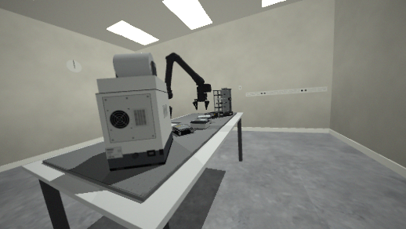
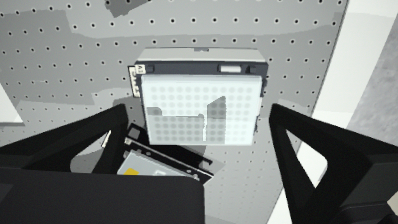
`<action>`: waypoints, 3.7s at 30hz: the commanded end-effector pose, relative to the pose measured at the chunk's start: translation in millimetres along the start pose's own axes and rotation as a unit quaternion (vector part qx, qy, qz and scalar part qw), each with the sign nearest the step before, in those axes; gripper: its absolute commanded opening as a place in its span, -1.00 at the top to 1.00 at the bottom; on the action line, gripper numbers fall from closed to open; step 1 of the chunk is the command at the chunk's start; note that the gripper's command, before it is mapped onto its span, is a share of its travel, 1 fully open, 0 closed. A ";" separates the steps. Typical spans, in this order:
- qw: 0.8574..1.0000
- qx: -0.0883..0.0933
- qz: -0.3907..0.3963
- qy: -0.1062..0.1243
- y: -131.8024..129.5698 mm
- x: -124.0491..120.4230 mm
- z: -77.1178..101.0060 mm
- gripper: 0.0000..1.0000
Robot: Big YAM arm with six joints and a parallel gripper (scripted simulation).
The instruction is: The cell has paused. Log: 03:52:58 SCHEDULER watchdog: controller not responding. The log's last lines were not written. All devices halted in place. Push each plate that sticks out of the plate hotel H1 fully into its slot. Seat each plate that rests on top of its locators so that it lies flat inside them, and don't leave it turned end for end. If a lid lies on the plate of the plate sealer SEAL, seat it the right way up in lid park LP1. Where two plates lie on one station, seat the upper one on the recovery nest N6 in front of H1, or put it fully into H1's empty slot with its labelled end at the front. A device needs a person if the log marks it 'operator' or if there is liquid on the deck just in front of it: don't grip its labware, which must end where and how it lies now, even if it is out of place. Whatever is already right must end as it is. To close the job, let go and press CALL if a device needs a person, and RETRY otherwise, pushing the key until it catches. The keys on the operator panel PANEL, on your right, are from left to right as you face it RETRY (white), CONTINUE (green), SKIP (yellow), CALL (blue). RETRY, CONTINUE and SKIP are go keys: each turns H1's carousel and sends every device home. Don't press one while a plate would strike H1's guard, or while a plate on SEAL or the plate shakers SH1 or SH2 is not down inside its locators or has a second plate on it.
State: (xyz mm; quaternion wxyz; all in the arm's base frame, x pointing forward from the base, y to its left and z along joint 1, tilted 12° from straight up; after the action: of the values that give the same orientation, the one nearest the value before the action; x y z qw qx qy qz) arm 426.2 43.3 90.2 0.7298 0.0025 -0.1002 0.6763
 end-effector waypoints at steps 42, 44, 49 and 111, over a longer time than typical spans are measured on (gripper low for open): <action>0.999 -0.009 -0.035 -0.002 4.9 11.9 98.3 -1.00; 0.998 -0.010 -0.068 -0.001 7.6 17.6 98.3 -1.00; 0.989 -0.011 -0.151 -0.002 13.8 32.7 98.2 -1.00; 0.845 -0.013 -0.534 -0.021 83.3 159.5 99.8 -1.00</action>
State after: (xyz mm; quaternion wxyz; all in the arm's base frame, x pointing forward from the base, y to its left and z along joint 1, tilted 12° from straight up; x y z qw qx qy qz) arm 342.7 181.7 188.0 0.9767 0.0531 -0.0853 0.1894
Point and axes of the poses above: the point where the finger pads meet when closed, its own z axis back along the fingers, its own y axis across the jaws, x = y × z, the point moved 5 cm from there along z, back along the fingers, and after that the axes turned 12 degrees about -z, right-handed, at the moved point
